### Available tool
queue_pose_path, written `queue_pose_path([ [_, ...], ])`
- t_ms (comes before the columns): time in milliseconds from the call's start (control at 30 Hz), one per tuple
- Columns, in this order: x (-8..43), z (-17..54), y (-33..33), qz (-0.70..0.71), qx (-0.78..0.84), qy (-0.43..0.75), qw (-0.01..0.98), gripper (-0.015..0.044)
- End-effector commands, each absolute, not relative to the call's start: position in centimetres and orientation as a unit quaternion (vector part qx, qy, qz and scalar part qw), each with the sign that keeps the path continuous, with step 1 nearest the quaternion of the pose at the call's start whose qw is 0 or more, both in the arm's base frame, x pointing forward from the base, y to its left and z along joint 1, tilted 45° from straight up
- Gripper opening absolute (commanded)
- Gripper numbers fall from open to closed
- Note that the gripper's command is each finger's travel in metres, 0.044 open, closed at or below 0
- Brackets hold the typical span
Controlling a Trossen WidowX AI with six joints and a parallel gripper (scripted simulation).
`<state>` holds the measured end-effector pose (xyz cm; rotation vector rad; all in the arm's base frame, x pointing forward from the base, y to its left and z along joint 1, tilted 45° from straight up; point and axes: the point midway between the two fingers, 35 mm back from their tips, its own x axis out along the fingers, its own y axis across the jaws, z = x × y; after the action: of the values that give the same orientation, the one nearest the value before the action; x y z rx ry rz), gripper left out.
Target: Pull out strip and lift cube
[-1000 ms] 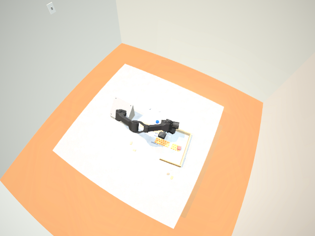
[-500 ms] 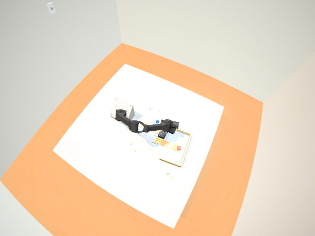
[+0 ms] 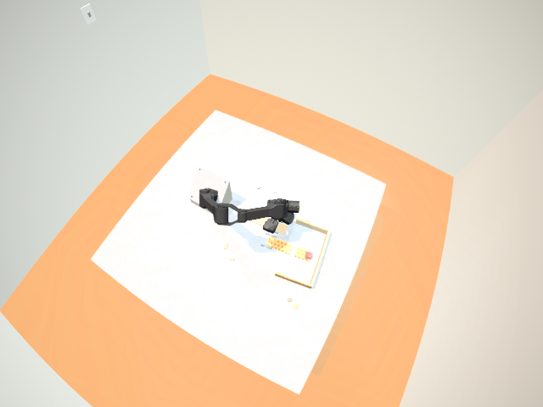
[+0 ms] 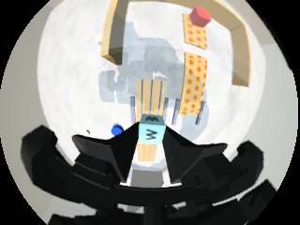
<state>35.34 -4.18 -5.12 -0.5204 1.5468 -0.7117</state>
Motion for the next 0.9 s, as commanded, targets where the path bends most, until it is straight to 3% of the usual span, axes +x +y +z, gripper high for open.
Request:
queue_pose_path([
  [0, 34.7, -4.7, -3.8, -0.312, -0.225, 0.675, 0.630, 0.0000],
  [533, 30.0, -4.4, -3.5, -0.311, -0.225, 0.675, 0.630, 0.0000],
  [867, 30.3, -1.8, -1.0, -0.311, -0.225, 0.676, 0.630, 0.0000],
])
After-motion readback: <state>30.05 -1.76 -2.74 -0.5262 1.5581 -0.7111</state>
